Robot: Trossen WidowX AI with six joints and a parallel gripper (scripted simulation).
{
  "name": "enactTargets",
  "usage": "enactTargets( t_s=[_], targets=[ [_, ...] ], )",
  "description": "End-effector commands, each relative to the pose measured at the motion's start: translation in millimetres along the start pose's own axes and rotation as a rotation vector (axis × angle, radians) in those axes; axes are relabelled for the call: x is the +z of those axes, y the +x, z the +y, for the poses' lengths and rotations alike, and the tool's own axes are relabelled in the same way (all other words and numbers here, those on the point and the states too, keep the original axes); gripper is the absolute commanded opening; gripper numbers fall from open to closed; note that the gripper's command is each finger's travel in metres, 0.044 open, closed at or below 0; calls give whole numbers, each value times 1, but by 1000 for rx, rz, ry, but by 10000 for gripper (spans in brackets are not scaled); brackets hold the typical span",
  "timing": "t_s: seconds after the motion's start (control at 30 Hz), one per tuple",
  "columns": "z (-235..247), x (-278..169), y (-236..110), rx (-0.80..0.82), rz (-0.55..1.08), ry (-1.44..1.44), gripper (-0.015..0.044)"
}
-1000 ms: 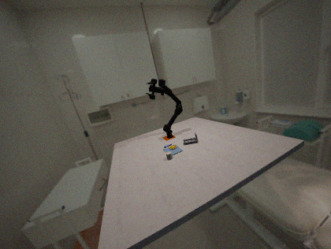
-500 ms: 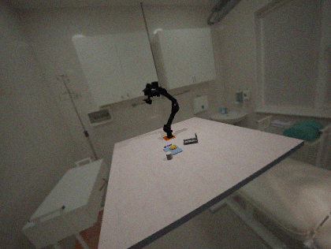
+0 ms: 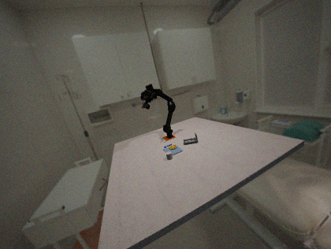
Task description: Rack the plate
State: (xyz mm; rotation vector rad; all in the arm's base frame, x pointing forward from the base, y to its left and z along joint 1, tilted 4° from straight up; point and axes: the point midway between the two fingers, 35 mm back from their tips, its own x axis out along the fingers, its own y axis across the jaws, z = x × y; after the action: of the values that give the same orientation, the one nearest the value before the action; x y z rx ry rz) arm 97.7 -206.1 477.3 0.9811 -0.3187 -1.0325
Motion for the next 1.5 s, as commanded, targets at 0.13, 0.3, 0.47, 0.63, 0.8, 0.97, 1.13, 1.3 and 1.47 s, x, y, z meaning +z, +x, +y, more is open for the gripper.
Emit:
enactTargets(
  t_s=[0.13,0.3,0.47,0.63,0.8,0.97,1.13,1.3,1.47],
  targets=[
    [-14,-26,28,-66,152,-142,400],
    [-21,-45,43,-96,252,-234,400],
    [-29,-65,55,-118,354,-331,400],
    [-36,-86,65,-133,460,-433,400],
    [-43,-108,73,-141,568,-538,400],
    [-50,-131,79,-141,678,-646,400],
    [-56,-153,81,-135,782,-730,400],
    [-62,-174,81,-123,885,-816,400],
    [-69,-194,80,-104,992,-930,400]
  ],
)
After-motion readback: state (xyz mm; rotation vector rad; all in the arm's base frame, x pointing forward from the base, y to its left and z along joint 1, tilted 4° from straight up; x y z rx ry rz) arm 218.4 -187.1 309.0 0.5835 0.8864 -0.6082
